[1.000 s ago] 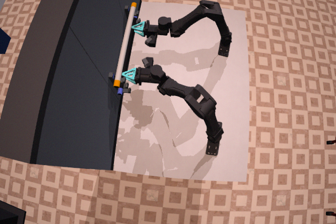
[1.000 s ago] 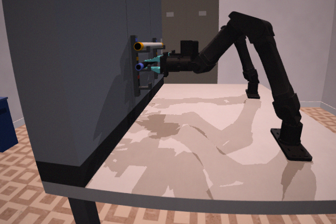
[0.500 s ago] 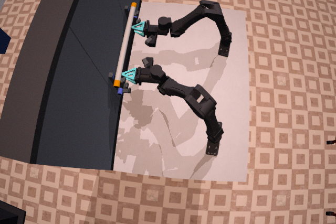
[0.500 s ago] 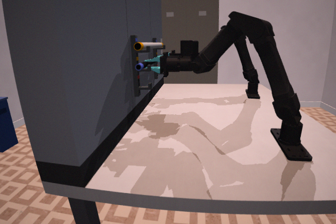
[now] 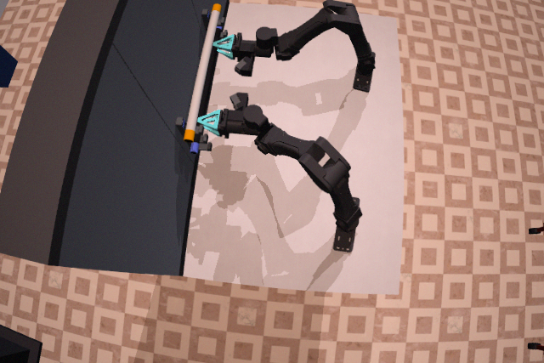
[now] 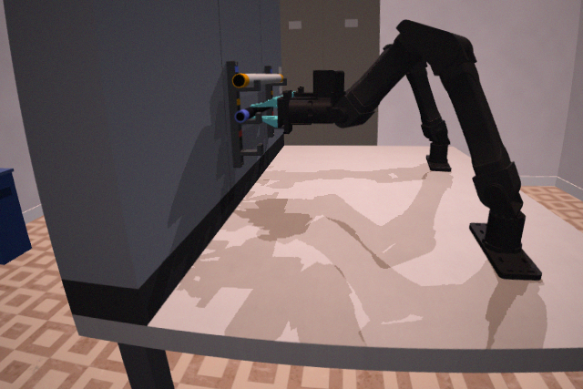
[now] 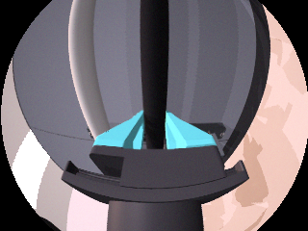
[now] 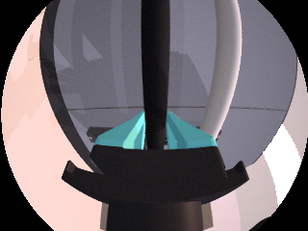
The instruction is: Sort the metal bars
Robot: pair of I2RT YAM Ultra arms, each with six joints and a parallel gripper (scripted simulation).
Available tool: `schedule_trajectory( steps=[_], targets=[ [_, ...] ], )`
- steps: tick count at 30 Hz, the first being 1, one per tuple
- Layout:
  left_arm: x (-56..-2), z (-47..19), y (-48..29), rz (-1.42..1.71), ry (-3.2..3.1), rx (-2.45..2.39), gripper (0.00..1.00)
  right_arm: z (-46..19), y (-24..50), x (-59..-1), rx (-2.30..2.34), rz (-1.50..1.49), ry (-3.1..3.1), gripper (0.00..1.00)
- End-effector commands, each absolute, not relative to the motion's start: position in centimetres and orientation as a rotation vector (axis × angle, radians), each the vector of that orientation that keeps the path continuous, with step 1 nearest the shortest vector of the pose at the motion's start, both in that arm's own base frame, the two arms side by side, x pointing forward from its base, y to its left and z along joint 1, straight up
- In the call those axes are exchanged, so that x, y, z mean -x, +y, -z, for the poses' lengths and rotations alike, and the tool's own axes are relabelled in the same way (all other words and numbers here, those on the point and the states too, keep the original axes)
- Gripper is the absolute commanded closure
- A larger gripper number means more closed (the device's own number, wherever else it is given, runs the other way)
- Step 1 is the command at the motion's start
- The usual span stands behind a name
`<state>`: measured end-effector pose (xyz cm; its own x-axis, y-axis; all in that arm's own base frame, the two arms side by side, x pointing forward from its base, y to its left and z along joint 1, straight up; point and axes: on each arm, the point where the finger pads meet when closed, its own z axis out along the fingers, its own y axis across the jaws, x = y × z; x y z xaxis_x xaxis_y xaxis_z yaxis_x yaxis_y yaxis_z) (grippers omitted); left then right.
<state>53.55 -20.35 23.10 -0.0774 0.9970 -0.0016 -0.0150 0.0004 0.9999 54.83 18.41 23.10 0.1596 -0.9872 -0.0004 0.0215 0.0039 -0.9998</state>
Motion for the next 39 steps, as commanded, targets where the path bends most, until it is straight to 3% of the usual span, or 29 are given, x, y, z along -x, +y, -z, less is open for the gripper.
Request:
schedule_trajectory(
  steps=[1,39],
  targets=[
    [-53.7,-24.3,-20.1,-1.268,1.268,-1.17,1.0,-24.3,18.2,-55.0,1.281,1.089,1.091,1.0],
    [-53.7,-27.9,-20.1,-1.268,1.269,-1.17,1.0,-27.9,18.2,-55.0,1.281,1.089,1.09,1.0]
  ],
)
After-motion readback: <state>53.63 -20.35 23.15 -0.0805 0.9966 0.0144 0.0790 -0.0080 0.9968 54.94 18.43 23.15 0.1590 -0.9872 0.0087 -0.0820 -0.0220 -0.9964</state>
